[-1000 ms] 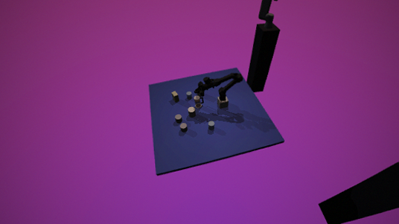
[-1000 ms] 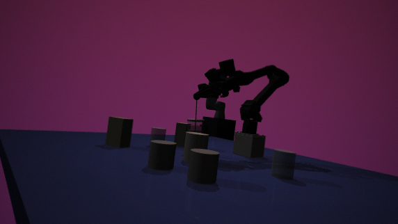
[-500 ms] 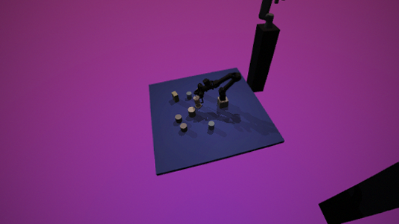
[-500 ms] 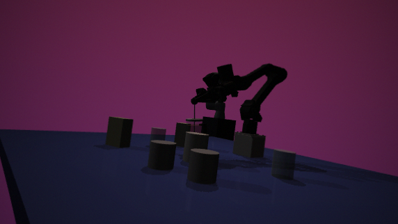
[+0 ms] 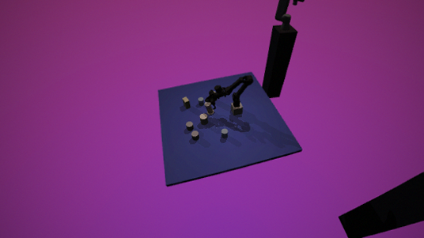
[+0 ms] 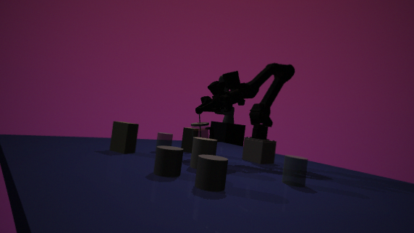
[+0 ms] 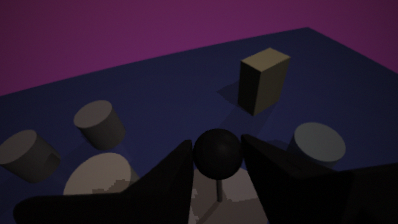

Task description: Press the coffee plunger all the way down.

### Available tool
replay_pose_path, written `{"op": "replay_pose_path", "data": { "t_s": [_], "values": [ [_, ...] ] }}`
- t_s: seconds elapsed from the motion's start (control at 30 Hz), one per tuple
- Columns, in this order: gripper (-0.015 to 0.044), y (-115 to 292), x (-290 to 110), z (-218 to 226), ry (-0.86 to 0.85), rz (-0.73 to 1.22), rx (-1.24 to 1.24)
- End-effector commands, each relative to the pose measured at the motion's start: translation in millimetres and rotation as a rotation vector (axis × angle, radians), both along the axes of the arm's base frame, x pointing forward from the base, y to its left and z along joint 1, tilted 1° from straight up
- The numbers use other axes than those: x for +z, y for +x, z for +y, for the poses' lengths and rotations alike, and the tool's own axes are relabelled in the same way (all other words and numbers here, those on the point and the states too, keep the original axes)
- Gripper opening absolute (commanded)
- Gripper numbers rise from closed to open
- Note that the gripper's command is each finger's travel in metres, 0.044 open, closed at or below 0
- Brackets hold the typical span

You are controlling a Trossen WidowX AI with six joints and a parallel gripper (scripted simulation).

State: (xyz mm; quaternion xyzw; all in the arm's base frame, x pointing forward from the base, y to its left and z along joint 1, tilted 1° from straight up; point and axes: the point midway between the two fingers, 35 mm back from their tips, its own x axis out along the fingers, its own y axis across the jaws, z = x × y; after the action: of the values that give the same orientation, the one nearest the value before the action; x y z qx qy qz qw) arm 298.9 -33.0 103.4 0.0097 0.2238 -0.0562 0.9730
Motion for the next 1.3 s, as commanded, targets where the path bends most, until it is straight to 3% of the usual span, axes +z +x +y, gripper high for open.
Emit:
{"op": "replay_pose_path", "data": {
  "t_s": [0.0,1.27],
  "values": [
    [0.0115,-4,-22,0,0.003,0.068,0.005],
    [0.0115,12,-15,-2,0.007,0.053,0.001]
  ]
}}
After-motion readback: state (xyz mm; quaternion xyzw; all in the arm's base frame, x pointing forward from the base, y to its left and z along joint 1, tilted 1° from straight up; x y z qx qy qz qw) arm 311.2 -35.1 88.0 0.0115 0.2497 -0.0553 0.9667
